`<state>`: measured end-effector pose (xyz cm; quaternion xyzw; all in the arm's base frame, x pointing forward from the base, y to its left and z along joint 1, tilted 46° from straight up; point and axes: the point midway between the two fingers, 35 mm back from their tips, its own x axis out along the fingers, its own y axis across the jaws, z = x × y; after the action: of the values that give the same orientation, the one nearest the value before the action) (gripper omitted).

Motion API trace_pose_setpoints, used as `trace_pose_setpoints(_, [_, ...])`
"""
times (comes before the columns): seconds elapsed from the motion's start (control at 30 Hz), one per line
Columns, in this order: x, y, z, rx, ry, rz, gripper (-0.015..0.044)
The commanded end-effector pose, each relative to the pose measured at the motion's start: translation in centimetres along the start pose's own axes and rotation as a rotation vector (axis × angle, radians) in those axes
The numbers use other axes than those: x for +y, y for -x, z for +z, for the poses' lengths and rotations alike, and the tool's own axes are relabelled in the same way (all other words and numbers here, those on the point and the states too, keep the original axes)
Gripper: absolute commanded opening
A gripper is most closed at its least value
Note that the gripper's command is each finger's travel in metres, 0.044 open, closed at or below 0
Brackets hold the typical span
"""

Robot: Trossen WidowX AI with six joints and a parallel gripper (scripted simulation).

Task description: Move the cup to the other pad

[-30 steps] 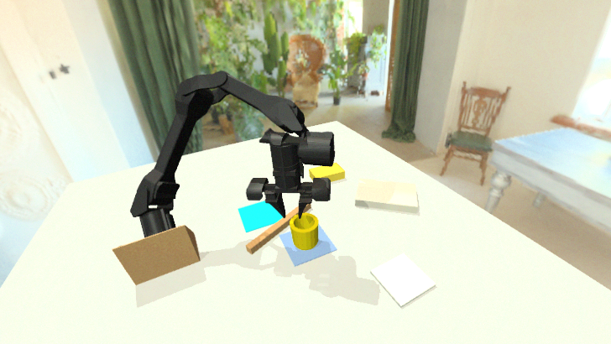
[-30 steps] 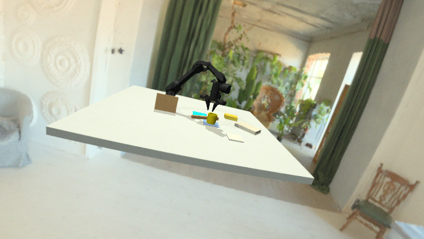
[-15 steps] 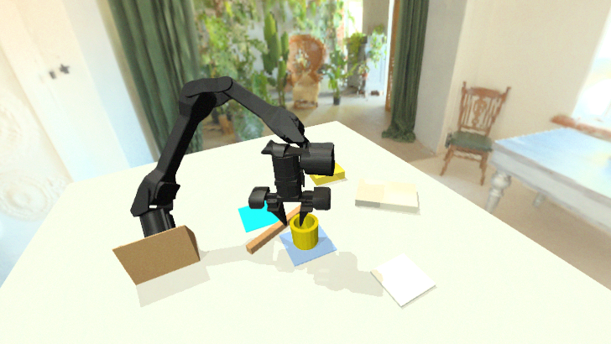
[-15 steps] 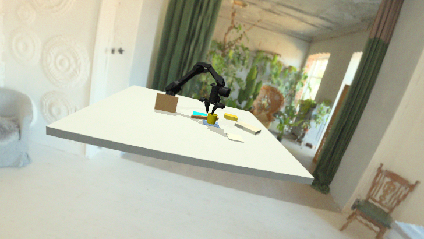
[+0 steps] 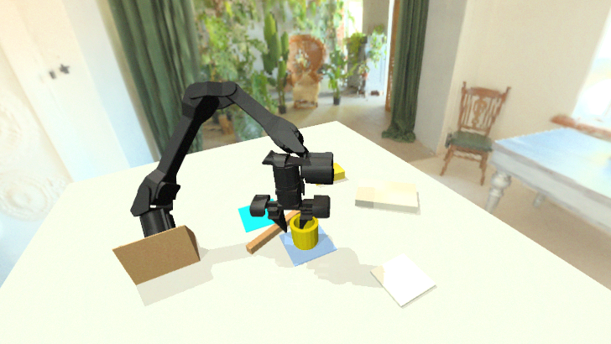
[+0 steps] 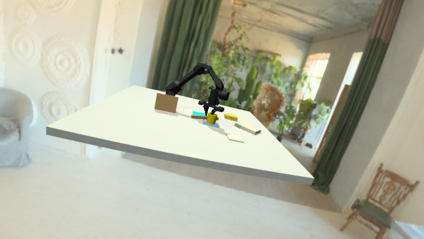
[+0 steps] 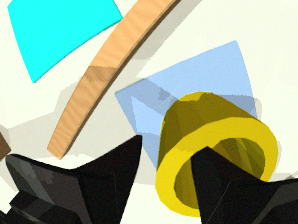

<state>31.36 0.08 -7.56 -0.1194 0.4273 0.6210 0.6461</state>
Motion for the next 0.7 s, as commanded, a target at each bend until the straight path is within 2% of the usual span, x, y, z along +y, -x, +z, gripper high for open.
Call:
trace_pose_setpoints(0.0, [0.14, -0.34, -0.02, -0.004, -0.008, 0.003, 0.0167])
trace_pose_setpoints(0.67, [0.05, -0.16, 0.00, 0.000, 0.000, 0.001, 0.0040])
